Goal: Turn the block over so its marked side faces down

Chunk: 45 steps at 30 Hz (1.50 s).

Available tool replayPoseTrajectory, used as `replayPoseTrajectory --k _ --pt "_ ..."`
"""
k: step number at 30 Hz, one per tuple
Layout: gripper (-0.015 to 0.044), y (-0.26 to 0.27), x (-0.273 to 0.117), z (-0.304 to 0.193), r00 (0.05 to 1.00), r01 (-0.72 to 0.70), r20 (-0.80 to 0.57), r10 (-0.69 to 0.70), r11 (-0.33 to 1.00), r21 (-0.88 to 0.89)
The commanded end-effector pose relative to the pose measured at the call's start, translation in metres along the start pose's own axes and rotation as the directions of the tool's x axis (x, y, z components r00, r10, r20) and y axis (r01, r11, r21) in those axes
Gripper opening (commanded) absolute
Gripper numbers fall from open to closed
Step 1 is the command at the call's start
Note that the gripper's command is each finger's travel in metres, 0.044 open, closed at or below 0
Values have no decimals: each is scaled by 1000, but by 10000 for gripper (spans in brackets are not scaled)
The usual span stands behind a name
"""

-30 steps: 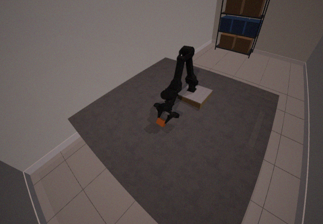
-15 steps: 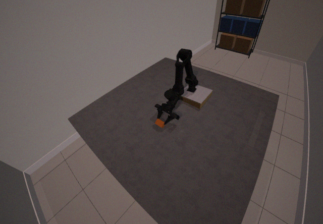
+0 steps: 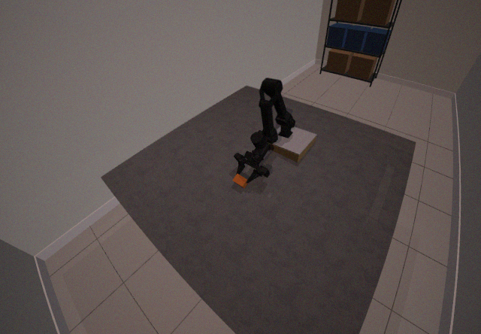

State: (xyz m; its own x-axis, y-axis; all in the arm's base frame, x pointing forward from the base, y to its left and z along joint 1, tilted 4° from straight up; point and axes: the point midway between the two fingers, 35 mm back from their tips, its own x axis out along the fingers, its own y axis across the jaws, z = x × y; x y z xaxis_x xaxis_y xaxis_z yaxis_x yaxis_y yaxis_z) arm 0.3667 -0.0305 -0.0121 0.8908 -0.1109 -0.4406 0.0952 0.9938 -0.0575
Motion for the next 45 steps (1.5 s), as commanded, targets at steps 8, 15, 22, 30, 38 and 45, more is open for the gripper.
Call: replayPoseTrajectory --k 8,15,22,30,38,45 --pt "0 1 -4 -1 1000 -5 26 5 1000 -6" --pt "53 1 -4 -1 1000 -5 26 5 1000 -6" --pt "236 1 -4 -1 1000 -5 26 5 1000 -6" --pt "440 1 -4 -1 1000 -5 26 5 1000 -6" --pt "440 1 -4 -1 1000 -5 26 5 1000 -6" --pt "440 1 -4 -1 1000 -5 26 5 1000 -6"
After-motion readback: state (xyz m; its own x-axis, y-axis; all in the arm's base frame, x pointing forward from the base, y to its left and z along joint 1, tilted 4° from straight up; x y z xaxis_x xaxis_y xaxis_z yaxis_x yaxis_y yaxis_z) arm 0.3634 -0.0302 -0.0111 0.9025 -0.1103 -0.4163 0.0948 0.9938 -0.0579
